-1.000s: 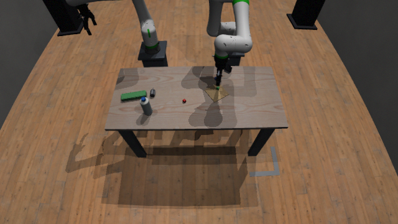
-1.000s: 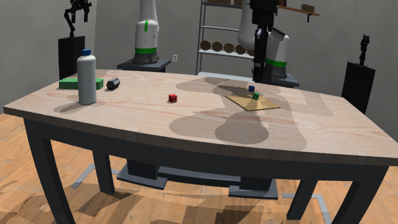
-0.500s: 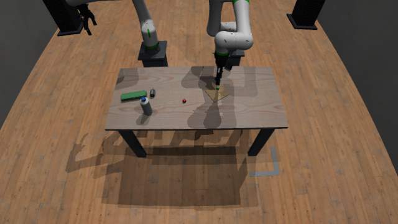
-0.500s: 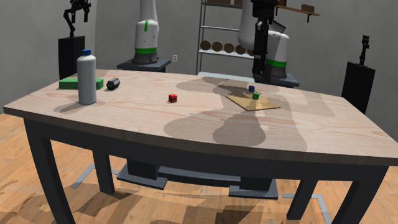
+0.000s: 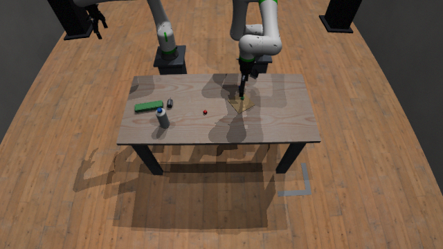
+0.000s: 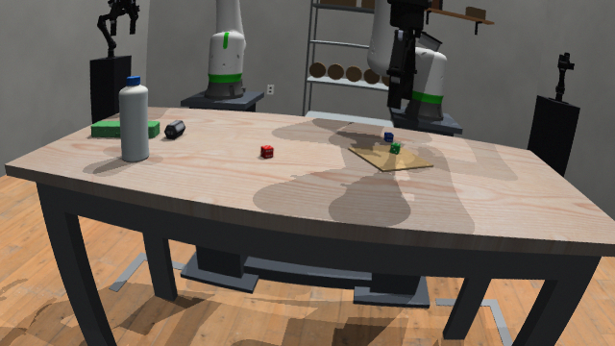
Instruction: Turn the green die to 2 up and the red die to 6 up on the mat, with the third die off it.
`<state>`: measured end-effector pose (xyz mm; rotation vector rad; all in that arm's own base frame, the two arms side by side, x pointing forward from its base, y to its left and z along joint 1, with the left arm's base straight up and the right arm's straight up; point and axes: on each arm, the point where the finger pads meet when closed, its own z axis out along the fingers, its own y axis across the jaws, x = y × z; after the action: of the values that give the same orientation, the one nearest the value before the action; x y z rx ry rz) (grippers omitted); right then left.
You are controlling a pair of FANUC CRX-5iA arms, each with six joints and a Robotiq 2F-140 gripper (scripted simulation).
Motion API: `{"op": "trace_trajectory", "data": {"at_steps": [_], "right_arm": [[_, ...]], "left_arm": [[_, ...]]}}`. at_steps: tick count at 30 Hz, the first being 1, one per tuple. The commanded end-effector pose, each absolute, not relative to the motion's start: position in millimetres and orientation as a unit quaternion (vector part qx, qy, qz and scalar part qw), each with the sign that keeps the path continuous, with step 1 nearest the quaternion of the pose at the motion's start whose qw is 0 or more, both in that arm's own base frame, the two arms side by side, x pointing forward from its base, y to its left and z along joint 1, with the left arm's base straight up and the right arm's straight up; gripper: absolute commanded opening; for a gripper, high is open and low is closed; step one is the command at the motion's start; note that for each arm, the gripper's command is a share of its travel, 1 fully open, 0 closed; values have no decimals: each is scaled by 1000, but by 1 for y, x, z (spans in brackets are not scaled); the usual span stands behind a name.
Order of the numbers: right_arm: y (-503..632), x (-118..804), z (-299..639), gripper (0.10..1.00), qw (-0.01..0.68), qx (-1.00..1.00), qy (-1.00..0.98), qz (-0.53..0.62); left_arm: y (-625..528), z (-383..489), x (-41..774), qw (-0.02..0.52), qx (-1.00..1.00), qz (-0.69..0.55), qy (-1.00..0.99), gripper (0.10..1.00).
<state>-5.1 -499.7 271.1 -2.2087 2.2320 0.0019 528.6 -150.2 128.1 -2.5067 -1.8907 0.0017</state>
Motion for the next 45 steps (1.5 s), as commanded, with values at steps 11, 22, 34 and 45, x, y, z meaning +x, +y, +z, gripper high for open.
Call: {"op": "trace_trajectory", "data": {"at_steps": [11, 22, 34, 45], "right_arm": [[-500, -5, 272, 1000, 0, -703, 711, 0], [-500, -5, 272, 1000, 0, -703, 711, 0], [-500, -5, 272, 1000, 0, -703, 711, 0], [-500, -5, 272, 1000, 0, -703, 711, 0]], "left_arm": [[-150, 129, 529, 0, -820, 0, -573, 1000], [-150, 128, 529, 0, -899, 0, -437, 1000], [-150, 126, 529, 0, -977, 0, -214, 1000], [-150, 124, 529, 0, -999, 0, -36, 1000]]}}
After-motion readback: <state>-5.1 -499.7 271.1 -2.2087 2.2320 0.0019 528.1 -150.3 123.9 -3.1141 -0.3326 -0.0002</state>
